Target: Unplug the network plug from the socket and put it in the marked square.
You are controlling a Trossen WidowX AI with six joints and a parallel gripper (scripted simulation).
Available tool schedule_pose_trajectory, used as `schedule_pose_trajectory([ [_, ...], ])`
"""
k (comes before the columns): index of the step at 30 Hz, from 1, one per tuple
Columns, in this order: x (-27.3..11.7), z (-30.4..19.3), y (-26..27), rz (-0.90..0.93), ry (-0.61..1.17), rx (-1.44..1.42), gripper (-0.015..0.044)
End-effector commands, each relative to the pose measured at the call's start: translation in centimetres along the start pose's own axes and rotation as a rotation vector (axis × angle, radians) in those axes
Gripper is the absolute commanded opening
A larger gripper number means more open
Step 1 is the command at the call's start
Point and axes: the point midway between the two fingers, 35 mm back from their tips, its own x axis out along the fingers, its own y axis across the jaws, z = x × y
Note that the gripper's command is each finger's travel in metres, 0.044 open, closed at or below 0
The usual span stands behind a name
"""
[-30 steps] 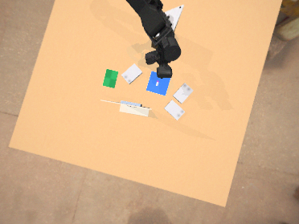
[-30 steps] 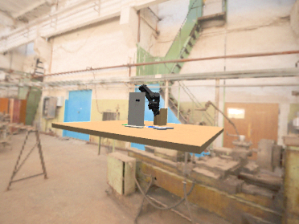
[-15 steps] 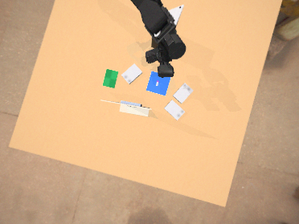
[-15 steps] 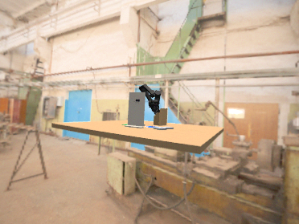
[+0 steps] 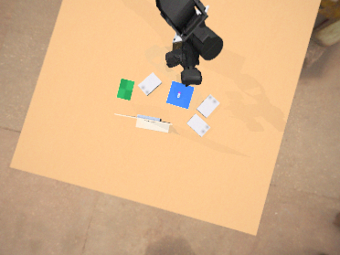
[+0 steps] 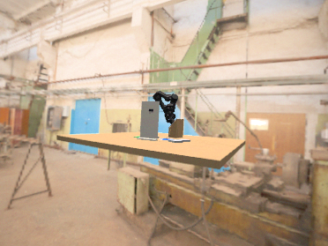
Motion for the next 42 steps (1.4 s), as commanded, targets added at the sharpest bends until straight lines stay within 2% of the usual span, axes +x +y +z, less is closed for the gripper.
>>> schedule_pose_trajectory([
  [1,-1.4,0.1,1.1,0.01,0.005,0.008,0.0156],
  [11,-3.7,0.4,2.1,0.011,-0.003,0.02,0.0156],
  [22,-3.7,0.4,2.1,0.011,-0.003,0.02,0.044],
  [42,-3.7,0.4,2.1,0.011,-0.003,0.02,0.044],
])
